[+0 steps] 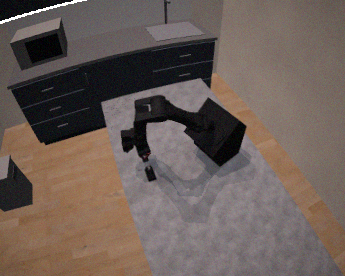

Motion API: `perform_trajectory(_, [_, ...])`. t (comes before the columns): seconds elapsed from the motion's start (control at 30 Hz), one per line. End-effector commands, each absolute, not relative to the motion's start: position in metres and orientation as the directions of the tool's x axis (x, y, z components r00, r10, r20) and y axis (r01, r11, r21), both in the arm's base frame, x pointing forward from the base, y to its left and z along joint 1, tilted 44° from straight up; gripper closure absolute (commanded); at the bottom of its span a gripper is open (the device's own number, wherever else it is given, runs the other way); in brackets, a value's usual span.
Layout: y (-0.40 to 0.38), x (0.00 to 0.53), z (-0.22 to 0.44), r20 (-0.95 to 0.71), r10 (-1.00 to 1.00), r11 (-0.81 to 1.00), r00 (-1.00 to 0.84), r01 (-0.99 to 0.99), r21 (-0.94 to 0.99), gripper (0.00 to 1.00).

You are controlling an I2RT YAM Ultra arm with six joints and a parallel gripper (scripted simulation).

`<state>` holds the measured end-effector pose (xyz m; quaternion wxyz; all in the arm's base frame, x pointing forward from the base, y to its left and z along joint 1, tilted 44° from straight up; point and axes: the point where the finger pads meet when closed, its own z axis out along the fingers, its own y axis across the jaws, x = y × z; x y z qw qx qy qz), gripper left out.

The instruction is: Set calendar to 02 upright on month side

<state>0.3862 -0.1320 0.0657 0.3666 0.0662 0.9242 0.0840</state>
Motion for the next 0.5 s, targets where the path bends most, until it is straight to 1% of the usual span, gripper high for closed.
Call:
perform_trajectory(0.0, [-0.134, 0.377, 0.075, -0.664, 0.186, 0.976, -0.724, 0.061, 0.207, 0.53])
perform_trajectory(0.3, [-0.139, 0.345, 0.108, -0.664, 0.186, 0.976, -0.724, 0.061, 0.207, 0.53])
perform_trajectory(0.47, [-0.14, 0.338, 0.116, -0.664, 0.186, 0.977, -0.725, 0.061, 0.207, 0.53])
